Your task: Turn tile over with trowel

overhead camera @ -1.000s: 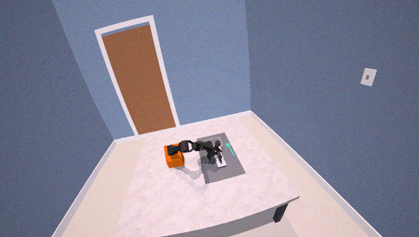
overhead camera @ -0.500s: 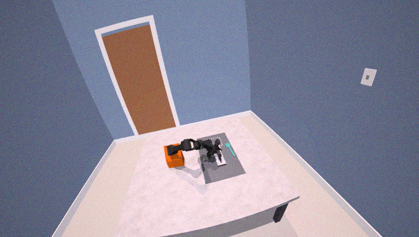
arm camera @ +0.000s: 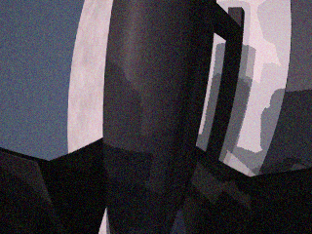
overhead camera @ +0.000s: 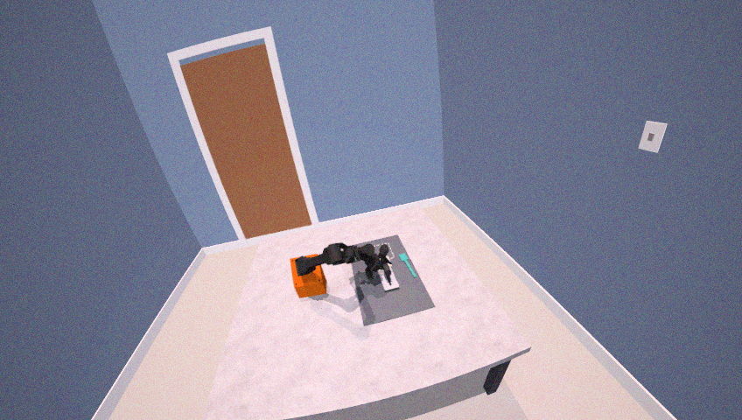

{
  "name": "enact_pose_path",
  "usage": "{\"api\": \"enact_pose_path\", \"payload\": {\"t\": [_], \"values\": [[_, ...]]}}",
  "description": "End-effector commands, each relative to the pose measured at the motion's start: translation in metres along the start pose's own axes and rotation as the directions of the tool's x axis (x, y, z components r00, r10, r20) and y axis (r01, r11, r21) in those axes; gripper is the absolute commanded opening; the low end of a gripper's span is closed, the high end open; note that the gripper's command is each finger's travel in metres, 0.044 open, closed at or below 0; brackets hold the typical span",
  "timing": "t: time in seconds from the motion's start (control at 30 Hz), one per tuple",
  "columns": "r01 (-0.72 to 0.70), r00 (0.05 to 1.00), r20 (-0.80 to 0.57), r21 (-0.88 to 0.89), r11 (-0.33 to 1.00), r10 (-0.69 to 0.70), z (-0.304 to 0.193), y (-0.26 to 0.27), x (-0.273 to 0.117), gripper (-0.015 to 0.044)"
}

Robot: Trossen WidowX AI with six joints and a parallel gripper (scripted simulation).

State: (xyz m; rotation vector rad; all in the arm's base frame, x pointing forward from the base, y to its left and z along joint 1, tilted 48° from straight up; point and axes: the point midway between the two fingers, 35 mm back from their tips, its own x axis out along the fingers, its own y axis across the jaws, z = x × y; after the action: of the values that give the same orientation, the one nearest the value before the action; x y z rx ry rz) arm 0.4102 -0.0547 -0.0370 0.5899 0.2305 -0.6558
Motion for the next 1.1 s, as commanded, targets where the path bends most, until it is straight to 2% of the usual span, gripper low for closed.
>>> {"api": "enact_pose_path", "payload": {"t": [0.0, 0.23, 1.07], "values": [[-0.013, 1.000, -0.021, 0.009, 1.000, 0.013, -0.004, 0.004, -0.002, 0.0000], [-0.010, 0.997, -0.074, 0.072, 0.997, 0.015, 0.001, 0.010, -0.007, 0.0000], [-0.010, 0.997, -0.079, 0.079, 0.997, 0.016, -0.025, 0.041, -0.033, 0.0000]]}}
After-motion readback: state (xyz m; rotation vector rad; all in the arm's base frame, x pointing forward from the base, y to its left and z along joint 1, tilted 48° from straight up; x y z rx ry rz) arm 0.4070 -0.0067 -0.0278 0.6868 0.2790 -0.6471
